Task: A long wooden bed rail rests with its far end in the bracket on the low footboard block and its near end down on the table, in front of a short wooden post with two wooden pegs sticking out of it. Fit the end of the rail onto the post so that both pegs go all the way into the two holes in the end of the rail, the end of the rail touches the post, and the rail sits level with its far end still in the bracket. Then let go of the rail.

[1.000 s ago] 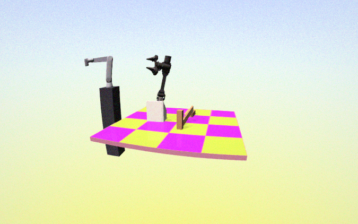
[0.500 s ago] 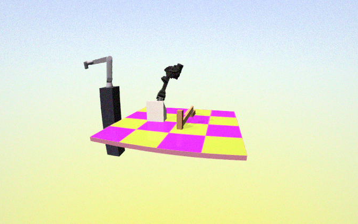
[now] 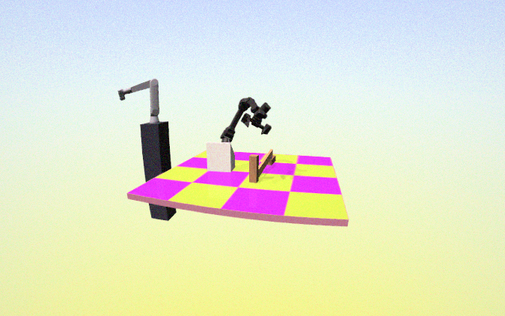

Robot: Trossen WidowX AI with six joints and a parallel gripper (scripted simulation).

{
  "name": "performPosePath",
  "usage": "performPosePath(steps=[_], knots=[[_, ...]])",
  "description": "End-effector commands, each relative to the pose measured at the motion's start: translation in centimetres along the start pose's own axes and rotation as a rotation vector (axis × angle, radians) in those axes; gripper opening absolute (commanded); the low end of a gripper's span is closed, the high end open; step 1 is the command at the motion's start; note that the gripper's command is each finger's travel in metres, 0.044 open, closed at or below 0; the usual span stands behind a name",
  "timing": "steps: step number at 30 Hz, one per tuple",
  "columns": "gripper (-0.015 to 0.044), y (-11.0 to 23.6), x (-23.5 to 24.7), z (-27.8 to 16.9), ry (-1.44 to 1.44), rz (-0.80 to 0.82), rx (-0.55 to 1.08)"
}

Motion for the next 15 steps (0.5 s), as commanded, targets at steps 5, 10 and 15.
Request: performPosePath(steps=[5,10,15], knots=[[0.0440,1.8,6.4,-9.6,0.773,0.307,0.223],[0.0440,2.2,7.8,-12.3,0.918,0.391,0.260],[0.0440,2.9,8.5,-14.8,1.111,0.501,0.296]])
Point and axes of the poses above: the point midway between the two fingers, 35 mm back from their tips, its own y axis back along the fingers, its own x axis across the jaws, z = x × y, the point moved 3 cm from there along y, back along the fingers, and after that the axes turned 15 degrees about -y, right-handed, at the moved point
